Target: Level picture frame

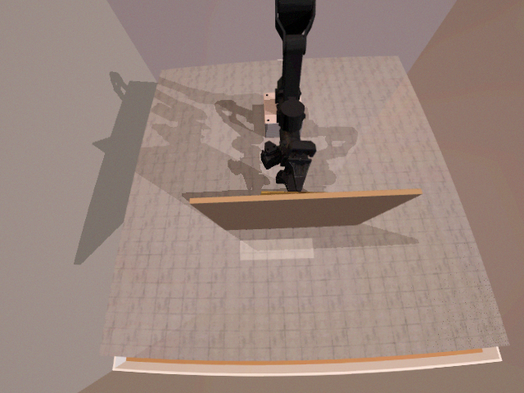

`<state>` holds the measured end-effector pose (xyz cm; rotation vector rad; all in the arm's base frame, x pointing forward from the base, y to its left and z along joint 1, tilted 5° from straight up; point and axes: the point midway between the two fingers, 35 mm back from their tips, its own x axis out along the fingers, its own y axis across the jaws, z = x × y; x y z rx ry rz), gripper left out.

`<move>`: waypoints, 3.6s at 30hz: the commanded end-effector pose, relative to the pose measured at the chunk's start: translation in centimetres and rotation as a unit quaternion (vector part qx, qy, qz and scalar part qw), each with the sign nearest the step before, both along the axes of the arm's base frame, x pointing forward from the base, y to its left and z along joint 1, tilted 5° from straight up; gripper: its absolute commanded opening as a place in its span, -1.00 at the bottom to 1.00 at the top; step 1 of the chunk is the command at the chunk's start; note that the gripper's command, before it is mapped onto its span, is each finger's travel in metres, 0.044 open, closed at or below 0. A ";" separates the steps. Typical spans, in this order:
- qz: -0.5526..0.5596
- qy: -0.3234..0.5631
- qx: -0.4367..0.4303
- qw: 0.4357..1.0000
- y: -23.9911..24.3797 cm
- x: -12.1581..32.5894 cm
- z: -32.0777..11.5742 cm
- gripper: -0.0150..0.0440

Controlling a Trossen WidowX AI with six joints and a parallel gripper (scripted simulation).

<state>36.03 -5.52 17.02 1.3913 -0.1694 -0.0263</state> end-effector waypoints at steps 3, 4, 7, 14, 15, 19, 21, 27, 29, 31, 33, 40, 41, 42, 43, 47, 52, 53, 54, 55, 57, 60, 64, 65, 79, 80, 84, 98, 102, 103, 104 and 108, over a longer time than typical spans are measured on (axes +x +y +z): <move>-0.002 0.001 0.001 1.000 -0.2 1.0 0.0 0.39; -0.002 0.001 0.001 1.000 -0.2 1.1 0.0 0.39; -0.002 0.001 0.001 1.000 -0.2 1.1 0.0 0.39; -0.002 0.001 0.001 1.000 -0.2 1.1 0.0 0.39; -0.002 0.001 0.001 1.000 -0.2 1.1 0.0 0.39; -0.002 0.001 0.001 1.000 -0.2 1.1 0.0 0.39; -0.002 0.001 0.001 1.000 -0.2 1.1 0.0 0.39; -0.002 0.001 0.001 1.000 -0.2 1.1 0.0 0.39; -0.002 0.001 0.001 1.000 -0.2 1.1 0.0 0.39; -0.002 0.001 0.001 1.000 -0.2 1.1 0.0 0.39; -0.002 0.001 0.001 1.000 -0.2 1.1 0.0 0.39; -0.002 0.001 0.001 1.000 -0.2 1.1 0.0 0.39; -0.002 0.001 0.001 1.000 -0.2 1.1 0.0 0.39; -0.002 0.001 0.001 1.000 -0.2 1.1 0.0 0.30; -0.002 0.001 0.001 1.000 -0.2 1.1 0.0 0.21; -0.002 0.001 0.001 1.000 -0.2 1.1 0.0 0.12; -0.002 0.001 0.001 1.000 -0.2 1.1 0.0 0.01; -0.002 0.001 0.001 1.000 -0.2 1.1 0.0 -0.01; -0.002 0.001 0.001 1.000 -0.2 1.1 0.0 -0.04; -0.002 0.001 0.001 1.000 -0.2 1.1 0.0 -0.06; -0.002 0.001 0.001 1.000 -0.2 1.1 0.0 -0.10; -0.002 0.001 0.001 1.000 -0.2 1.1 0.0 -0.17; -0.002 0.001 0.001 1.000 -0.2 1.1 0.0 -0.26; -0.002 0.001 0.001 1.000 -0.2 1.1 0.0 -0.29; -0.002 0.001 0.001 1.000 -0.1 1.1 0.1 -0.49; -0.002 0.001 0.001 1.000 -0.1 1.1 0.1 -0.49; -0.002 0.001 0.001 1.000 -0.1 1.1 0.3 -0.49; -0.002 0.001 0.001 1.000 0.0 1.1 0.7 -0.49; -0.002 0.001 0.001 1.000 0.0 1.1 0.9 -0.49; -0.002 0.001 0.001 1.000 0.0 1.1 0.9 -0.49; -0.002 0.001 0.001 1.000 0.0 1.1 0.9 -0.49; -0.002 0.001 0.001 1.000 0.1 1.1 1.1 -0.49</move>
